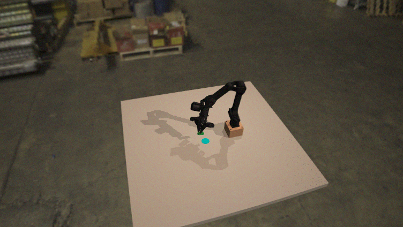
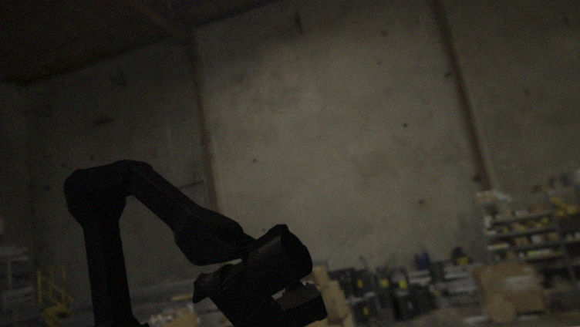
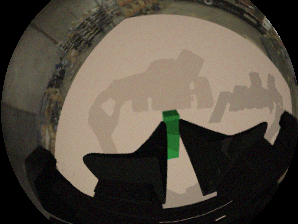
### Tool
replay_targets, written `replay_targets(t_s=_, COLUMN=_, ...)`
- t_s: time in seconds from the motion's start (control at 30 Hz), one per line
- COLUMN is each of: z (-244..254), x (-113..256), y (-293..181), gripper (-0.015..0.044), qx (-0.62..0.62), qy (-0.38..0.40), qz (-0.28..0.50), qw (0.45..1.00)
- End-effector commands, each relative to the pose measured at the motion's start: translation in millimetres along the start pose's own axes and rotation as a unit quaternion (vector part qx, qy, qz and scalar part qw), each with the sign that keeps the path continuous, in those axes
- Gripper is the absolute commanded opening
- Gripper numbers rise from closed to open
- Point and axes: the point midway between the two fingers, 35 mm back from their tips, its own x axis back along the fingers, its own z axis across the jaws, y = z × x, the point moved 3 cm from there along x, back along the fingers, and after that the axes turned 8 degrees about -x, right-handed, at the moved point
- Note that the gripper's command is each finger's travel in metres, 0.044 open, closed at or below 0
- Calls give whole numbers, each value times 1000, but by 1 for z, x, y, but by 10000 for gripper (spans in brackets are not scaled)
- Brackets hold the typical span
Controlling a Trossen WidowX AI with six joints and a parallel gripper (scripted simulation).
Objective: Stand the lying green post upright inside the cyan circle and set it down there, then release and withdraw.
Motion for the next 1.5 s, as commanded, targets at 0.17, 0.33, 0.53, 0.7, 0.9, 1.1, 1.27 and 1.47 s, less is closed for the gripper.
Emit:
replay_targets(t_s=0.17, z=-4, x=-1, y=-3, gripper=23, qx=-8, qy=10, qz=-35, qw=999)
replay_targets(t_s=0.33, z=-6, x=-1, y=-4, gripper=23, qx=-9, qy=14, qz=-52, qw=998)
replay_targets(t_s=0.53, z=-8, x=-1, y=-5, gripper=23, qx=-11, qy=19, qz=-73, qw=997)
replay_targets(t_s=0.7, z=-10, x=-1, y=-6, gripper=23, qx=-11, qy=23, qz=-90, qw=996)
replay_targets(t_s=0.9, z=-11, x=0, y=-8, gripper=23, qx=-11, qy=28, qz=-110, qw=994)
replay_targets(t_s=1.1, z=-13, x=1, y=-10, gripper=23, qx=-11, qy=32, qz=-129, qw=991)
replay_targets(t_s=1.27, z=-14, x=2, y=-11, gripper=23, qx=-10, qy=36, qz=-146, qw=989)
replay_targets(t_s=1.47, z=-15, x=3, y=-13, gripper=23, qx=-8, qy=40, qz=-165, qw=985)
